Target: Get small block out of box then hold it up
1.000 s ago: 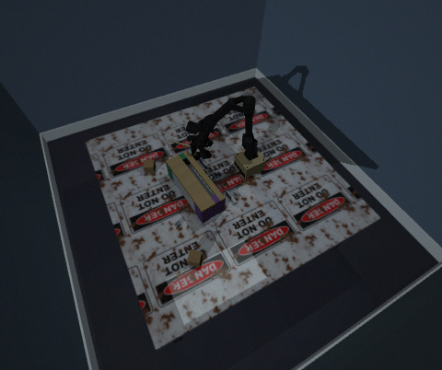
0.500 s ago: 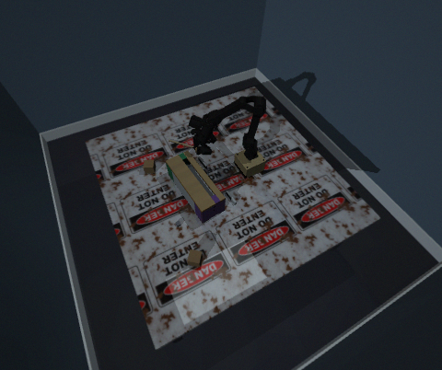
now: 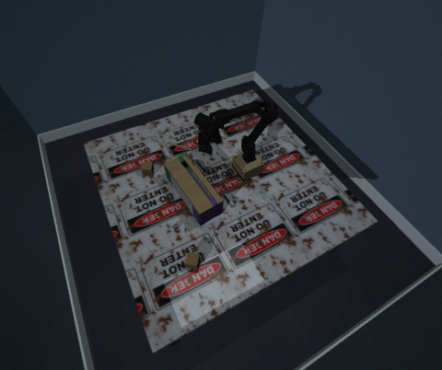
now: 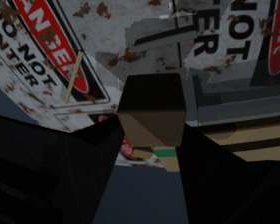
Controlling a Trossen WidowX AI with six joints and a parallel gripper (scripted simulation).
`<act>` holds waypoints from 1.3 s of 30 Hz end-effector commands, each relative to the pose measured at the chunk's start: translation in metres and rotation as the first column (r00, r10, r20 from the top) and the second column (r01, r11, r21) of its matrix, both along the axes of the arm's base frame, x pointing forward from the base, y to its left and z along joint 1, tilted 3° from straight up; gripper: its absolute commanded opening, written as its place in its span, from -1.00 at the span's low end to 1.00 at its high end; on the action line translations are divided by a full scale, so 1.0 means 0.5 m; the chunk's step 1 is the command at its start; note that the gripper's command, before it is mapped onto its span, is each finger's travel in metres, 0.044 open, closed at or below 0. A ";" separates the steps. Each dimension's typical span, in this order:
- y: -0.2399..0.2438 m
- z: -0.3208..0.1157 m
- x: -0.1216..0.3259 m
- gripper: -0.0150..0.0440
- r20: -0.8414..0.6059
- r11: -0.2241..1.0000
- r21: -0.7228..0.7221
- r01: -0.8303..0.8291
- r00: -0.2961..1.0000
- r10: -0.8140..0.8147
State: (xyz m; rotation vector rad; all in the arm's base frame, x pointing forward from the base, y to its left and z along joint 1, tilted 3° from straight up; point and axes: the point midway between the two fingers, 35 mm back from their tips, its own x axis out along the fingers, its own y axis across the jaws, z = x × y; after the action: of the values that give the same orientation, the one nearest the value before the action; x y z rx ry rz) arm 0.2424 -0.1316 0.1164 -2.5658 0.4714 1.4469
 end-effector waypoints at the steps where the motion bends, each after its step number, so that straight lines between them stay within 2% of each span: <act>1: 0.009 0.016 -0.027 -0.49 0.016 0.996 0.007 0.091 0.996 -0.091; 6: 0.014 0.031 -0.045 -0.49 0.036 0.988 0.014 0.156 0.987 -0.156; 39: 0.014 0.031 -0.045 -0.49 0.036 0.988 0.014 0.156 0.987 -0.156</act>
State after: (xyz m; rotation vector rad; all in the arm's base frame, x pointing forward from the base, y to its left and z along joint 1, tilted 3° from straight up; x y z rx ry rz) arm 0.2205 -0.1242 0.1322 -2.4845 0.6340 1.3422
